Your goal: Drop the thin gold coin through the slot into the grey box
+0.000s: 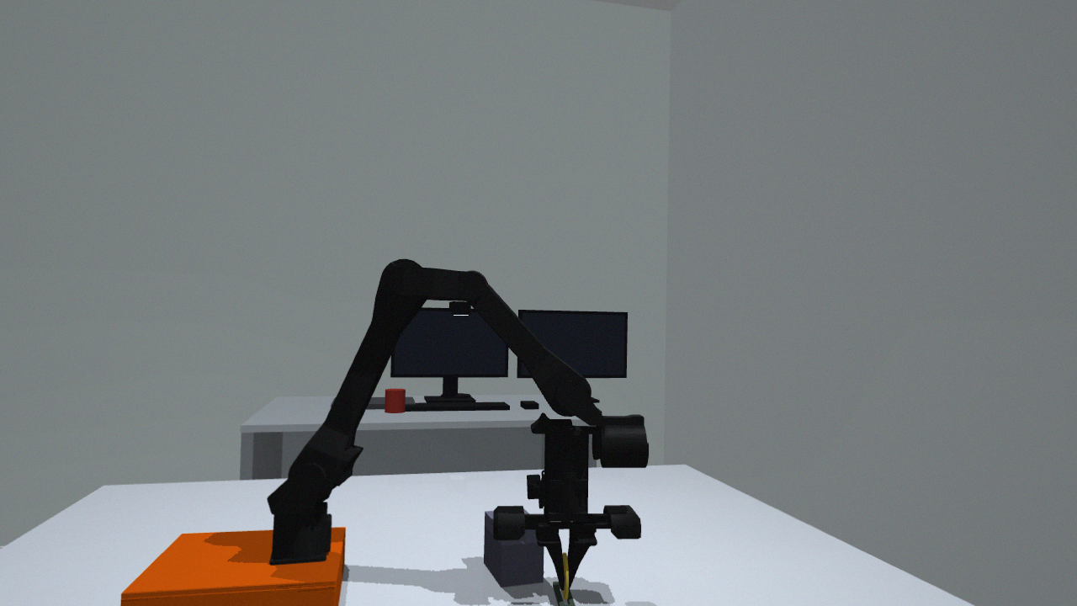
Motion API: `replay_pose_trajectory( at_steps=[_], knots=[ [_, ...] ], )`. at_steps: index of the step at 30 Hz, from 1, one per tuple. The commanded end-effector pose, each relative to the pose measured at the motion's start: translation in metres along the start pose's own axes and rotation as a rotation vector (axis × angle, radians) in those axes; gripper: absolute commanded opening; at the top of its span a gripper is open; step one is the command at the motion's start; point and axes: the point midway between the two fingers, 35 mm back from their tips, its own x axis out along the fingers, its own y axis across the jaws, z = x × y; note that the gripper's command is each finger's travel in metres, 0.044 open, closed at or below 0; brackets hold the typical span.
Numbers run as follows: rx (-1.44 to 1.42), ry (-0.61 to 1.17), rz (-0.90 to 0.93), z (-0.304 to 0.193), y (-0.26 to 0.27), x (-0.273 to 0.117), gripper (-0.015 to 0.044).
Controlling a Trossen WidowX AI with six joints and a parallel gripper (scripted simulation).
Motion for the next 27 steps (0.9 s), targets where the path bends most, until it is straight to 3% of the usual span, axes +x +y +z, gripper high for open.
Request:
replay_pose_trajectory(
  at_steps=[1, 27],
  knots=[
    [0.009, -0.005, -0.016, 0.001, -0.004, -0.01, 0.0],
    [-0.015, 0.0, 0.001, 0.0, -0.003, -0.074, 0.0]
  ],
)
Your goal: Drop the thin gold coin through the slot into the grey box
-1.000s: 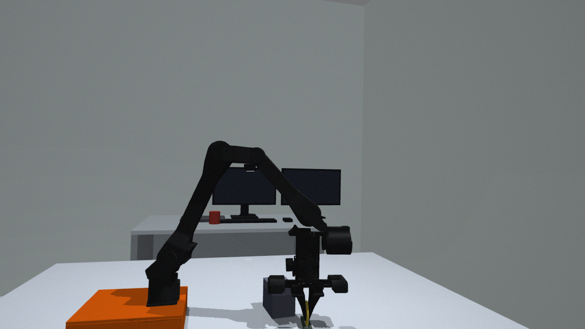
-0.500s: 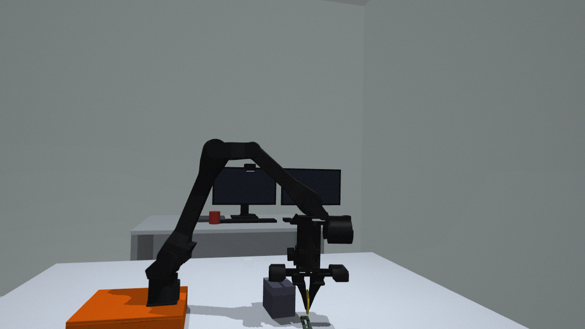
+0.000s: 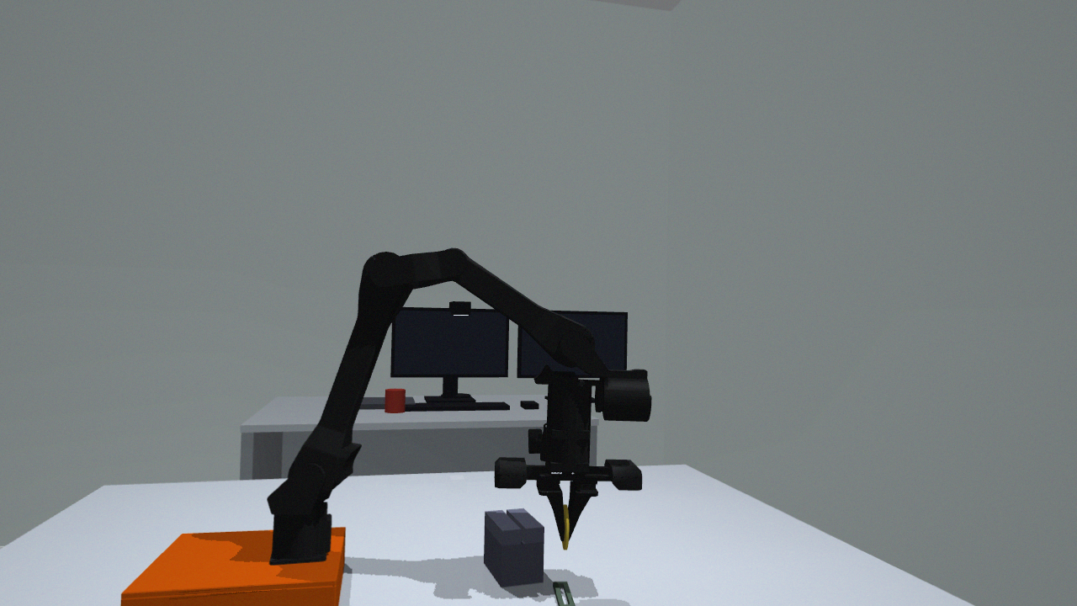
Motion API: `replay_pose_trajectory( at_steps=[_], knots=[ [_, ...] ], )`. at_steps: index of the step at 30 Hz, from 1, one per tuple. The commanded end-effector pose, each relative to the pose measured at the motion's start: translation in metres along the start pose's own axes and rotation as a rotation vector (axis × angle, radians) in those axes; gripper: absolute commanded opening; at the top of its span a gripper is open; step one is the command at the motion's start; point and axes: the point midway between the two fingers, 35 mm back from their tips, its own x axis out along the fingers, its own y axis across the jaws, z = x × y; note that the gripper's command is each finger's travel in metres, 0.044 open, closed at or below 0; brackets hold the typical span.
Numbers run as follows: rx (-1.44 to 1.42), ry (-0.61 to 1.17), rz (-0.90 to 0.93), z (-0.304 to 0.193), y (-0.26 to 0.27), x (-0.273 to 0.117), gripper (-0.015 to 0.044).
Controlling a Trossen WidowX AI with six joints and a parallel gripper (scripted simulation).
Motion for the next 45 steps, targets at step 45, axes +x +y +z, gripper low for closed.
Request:
replay_pose_trajectory(
  at_steps=[45],
  knots=[
    [-0.261, 0.001, -0.013, 0.041, 0.021, -0.032, 0.0]
  ],
)
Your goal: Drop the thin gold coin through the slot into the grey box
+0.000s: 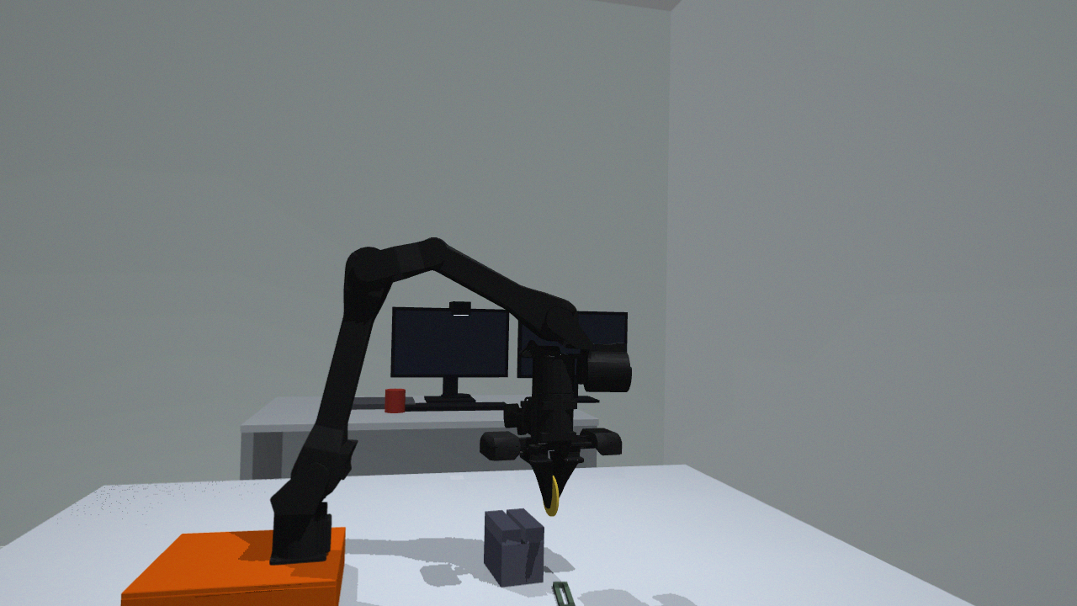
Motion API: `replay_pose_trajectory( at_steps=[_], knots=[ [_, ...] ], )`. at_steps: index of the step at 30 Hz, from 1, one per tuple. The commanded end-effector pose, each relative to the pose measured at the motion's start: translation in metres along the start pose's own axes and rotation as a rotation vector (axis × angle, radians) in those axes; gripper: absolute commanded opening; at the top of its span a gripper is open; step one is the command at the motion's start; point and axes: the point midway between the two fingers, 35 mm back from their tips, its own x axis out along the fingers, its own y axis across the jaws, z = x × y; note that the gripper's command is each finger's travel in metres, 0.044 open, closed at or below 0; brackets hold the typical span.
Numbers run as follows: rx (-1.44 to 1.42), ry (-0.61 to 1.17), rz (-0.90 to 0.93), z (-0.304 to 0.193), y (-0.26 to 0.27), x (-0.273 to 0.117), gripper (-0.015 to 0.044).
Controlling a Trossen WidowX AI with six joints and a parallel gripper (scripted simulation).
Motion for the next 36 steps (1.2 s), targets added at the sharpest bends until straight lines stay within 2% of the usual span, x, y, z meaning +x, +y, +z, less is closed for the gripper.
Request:
replay_pose_trajectory(
  at_steps=[1, 25, 36],
  knots=[
    [0.004, 0.005, -0.005, 0.007, 0.004, -0.001, 0.0],
    [0.005, -0.001, -0.003, 0.062, 0.031, 0.0, 0.0],
    [-0.001, -0.005, 0.003, 0.061, 0.029, 0.001, 0.0]
  ],
)
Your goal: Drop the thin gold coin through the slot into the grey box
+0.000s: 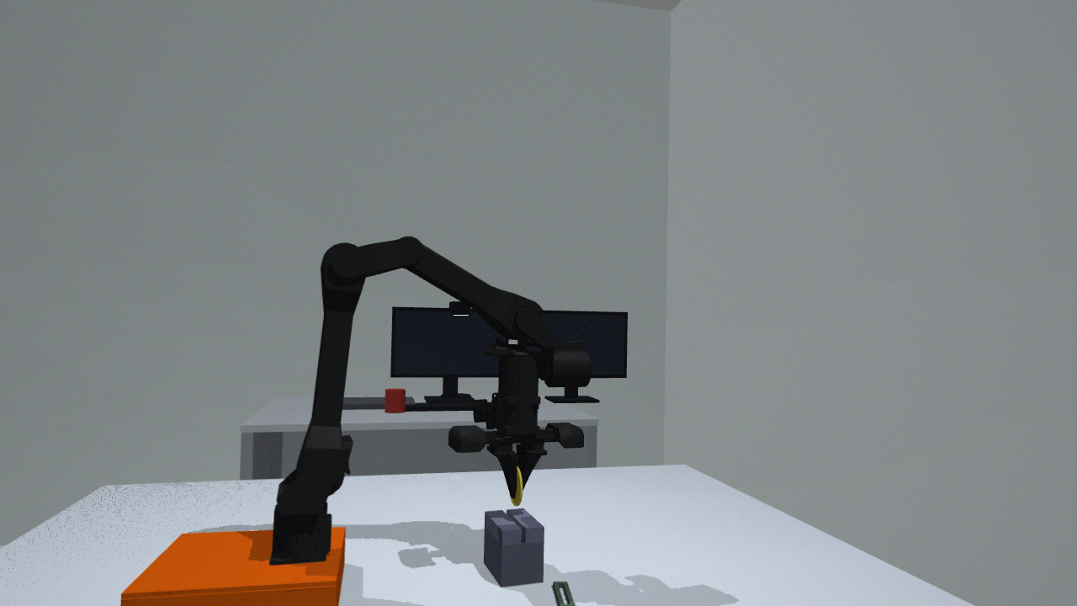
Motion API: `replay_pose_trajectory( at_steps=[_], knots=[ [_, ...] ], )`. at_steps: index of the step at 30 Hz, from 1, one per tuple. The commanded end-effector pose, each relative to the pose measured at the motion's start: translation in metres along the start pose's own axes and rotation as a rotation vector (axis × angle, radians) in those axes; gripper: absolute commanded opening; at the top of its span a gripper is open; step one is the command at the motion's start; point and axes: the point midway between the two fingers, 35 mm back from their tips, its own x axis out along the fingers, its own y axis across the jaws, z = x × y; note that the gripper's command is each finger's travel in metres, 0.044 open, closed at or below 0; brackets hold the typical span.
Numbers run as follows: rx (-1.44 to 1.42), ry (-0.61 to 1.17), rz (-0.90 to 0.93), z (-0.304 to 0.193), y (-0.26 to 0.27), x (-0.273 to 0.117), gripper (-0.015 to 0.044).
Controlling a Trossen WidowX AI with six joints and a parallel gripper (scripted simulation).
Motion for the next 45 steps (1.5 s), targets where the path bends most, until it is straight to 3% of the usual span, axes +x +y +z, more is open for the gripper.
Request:
replay_pose_trajectory(
  at_steps=[1, 45],
  knots=[
    [-0.002, -0.001, -0.001, 0.0, -0.001, 0.0, 0.0],
    [0.008, 0.0, 0.002, 0.001, 0.003, 0.013, 0.0]
  ],
)
